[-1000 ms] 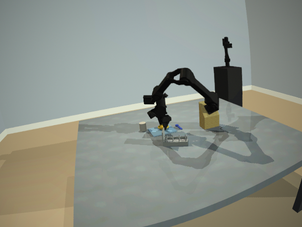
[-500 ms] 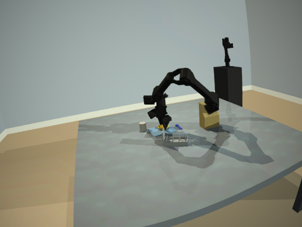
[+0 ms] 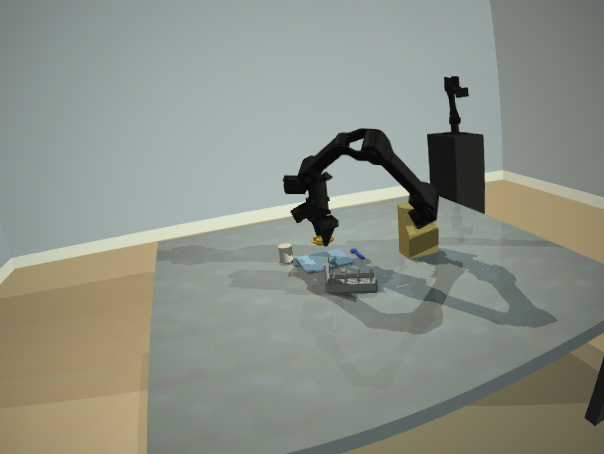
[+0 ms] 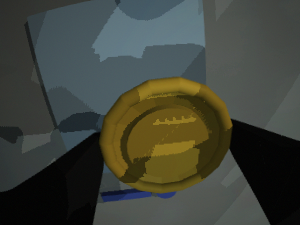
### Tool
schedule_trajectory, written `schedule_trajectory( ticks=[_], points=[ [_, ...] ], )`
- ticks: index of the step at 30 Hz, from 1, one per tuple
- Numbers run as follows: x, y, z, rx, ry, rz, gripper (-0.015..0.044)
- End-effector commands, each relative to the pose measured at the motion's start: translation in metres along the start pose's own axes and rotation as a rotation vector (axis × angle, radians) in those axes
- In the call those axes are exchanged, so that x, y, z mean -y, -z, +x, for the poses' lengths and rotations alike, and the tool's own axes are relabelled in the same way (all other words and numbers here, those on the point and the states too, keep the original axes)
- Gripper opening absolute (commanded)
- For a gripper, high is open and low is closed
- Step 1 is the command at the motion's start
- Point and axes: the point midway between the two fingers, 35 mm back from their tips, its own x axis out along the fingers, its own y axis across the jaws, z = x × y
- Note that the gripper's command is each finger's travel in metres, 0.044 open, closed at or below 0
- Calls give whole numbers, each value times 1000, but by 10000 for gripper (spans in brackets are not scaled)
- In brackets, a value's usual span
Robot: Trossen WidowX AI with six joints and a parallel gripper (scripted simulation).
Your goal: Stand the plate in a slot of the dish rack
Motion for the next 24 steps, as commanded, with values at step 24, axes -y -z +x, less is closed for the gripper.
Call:
schedule_trajectory(
  ticks=[24],
  points=[
    [5,-5,-126,-2,4,-14,0]
  ],
)
